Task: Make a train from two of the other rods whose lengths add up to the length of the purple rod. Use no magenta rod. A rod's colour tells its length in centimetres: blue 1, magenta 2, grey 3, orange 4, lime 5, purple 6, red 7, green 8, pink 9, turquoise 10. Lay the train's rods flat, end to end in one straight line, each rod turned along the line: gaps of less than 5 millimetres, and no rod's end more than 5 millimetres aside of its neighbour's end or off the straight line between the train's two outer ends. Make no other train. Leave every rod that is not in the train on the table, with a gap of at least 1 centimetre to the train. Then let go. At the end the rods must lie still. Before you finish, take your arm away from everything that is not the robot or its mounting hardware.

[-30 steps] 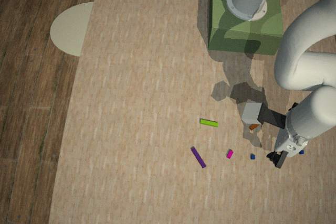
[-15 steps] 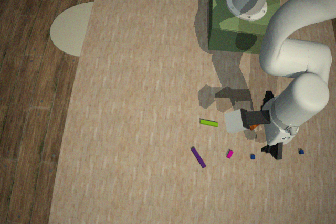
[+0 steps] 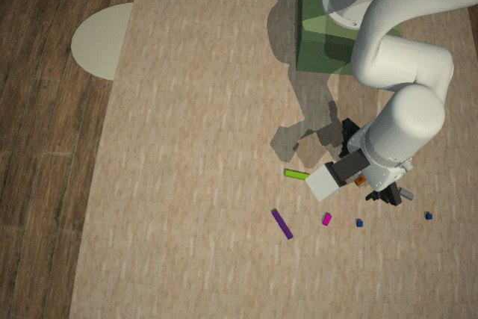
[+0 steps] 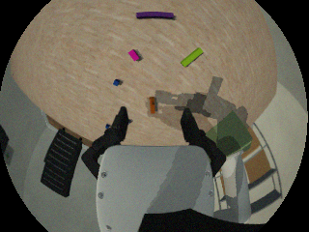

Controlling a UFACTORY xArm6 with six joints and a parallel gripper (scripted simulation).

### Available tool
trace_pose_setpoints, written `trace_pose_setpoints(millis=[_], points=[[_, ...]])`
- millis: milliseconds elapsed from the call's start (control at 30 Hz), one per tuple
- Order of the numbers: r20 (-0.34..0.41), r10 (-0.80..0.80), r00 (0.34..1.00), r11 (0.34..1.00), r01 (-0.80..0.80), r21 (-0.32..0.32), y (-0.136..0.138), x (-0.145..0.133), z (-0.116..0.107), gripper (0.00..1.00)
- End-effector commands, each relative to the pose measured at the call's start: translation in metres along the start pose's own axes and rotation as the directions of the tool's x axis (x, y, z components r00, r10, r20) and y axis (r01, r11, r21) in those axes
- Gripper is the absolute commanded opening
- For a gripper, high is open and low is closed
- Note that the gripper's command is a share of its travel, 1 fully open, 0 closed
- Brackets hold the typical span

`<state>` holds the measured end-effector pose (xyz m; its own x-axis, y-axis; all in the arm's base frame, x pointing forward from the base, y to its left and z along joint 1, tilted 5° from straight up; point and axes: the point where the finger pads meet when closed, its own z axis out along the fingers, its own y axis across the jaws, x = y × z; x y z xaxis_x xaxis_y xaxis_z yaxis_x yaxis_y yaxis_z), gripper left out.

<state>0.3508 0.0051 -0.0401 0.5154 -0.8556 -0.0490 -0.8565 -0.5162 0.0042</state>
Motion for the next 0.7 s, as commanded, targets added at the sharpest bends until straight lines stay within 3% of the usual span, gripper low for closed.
trace_pose_setpoints(millis=[0,667], points=[[0.024,-0.149,0.989,0.988,0.148,0.033,0.0112,0.0039,-0.0007,1.0],[0.022,-0.197,0.98,0.98,0.197,0.034,0.0156,0.0048,-0.0005,1.0]])
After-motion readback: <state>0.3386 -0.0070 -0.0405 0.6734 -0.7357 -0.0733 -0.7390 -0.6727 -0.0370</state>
